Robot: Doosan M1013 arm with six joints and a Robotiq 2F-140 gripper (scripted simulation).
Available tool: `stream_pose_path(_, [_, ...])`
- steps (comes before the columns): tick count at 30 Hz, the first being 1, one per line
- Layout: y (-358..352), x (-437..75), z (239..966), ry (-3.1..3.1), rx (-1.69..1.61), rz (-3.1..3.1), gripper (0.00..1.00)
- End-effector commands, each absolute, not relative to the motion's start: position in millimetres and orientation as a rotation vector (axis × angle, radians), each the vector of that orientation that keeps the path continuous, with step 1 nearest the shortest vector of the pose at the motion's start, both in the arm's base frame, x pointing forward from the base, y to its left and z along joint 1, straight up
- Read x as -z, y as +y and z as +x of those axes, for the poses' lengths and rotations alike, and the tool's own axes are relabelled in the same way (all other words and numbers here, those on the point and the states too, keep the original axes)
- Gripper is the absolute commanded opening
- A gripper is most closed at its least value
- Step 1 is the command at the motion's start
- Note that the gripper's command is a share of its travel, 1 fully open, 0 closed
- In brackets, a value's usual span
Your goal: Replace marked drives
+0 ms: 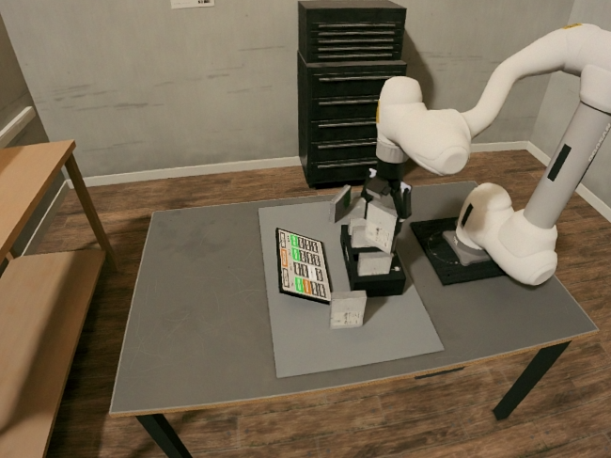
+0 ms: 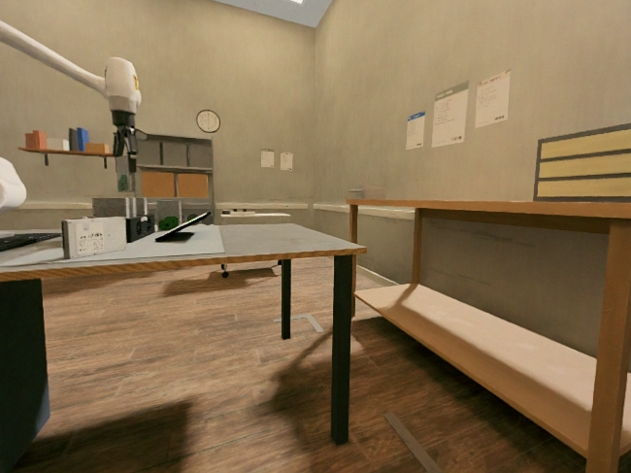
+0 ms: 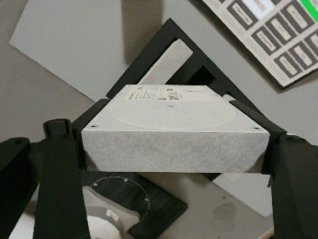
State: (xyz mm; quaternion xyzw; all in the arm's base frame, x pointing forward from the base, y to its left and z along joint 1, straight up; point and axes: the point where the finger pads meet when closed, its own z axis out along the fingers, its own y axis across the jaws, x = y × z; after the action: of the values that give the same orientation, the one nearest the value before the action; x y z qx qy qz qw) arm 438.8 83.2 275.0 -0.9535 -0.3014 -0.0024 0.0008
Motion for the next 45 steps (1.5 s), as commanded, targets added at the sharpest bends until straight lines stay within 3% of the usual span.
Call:
stream_pose_path(1, [82, -276, 439, -0.996, 0.010, -2.977, 0.10])
stream_pose_path(45, [56, -275, 443, -1.665, 0.011, -2.662, 0.10])
